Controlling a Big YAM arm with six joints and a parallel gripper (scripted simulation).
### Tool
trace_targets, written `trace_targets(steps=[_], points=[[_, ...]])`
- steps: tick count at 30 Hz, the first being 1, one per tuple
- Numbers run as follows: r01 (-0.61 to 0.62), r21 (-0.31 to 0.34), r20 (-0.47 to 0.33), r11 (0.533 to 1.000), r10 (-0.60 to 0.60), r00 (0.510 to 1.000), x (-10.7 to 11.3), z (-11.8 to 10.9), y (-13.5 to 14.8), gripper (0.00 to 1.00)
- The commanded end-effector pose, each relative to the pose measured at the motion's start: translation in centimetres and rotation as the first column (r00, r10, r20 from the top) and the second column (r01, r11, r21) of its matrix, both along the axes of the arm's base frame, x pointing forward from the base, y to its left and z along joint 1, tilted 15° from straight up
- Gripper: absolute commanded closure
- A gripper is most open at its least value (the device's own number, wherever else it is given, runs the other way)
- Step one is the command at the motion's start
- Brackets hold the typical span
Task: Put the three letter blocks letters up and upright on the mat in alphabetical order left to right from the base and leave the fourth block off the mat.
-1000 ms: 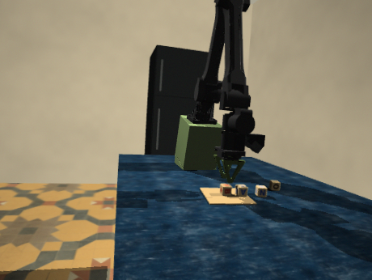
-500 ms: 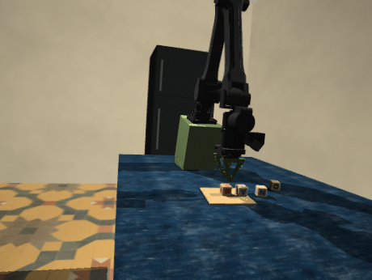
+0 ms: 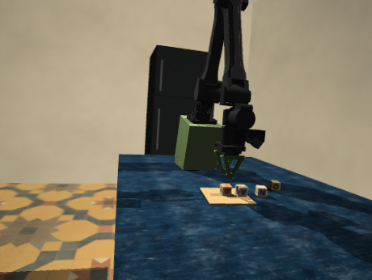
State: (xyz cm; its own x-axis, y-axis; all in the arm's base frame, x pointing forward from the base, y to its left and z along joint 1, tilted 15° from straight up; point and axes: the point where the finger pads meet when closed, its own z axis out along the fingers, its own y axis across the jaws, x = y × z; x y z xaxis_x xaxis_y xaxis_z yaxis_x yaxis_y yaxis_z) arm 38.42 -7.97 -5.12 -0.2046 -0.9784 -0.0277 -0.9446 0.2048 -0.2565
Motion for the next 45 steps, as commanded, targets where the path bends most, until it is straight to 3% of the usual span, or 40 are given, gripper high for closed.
trace_targets(steps=[1,16,19,23,24,43,44,45], points=[[0.002,-0.001,0.012,1.0,-0.002,1.0,-0.2,1.4,-0.5,0.44],[0.003,-0.003,0.021,1.0,-0.003,1.0,-0.5,4.5,-0.5,0.44],[0.003,0.004,-0.008,1.0,-0.003,1.0,-1.0,3.5,-0.4,0.44],[0.004,0.0,0.011,1.0,-0.004,1.0,-0.5,3.7,-0.5,0.44],[0.004,0.0,0.011,1.0,-0.004,1.0,-0.5,3.7,-0.5,0.0],[-0.003,-0.001,0.02,1.0,0.003,1.0,0.7,3.6,0.0,0.0],[-0.003,0.0,0.018,1.0,0.003,1.0,0.6,3.5,0.0,0.42],[-0.003,0.0,0.018,1.0,0.003,1.0,0.6,3.5,0.0,0.42]])
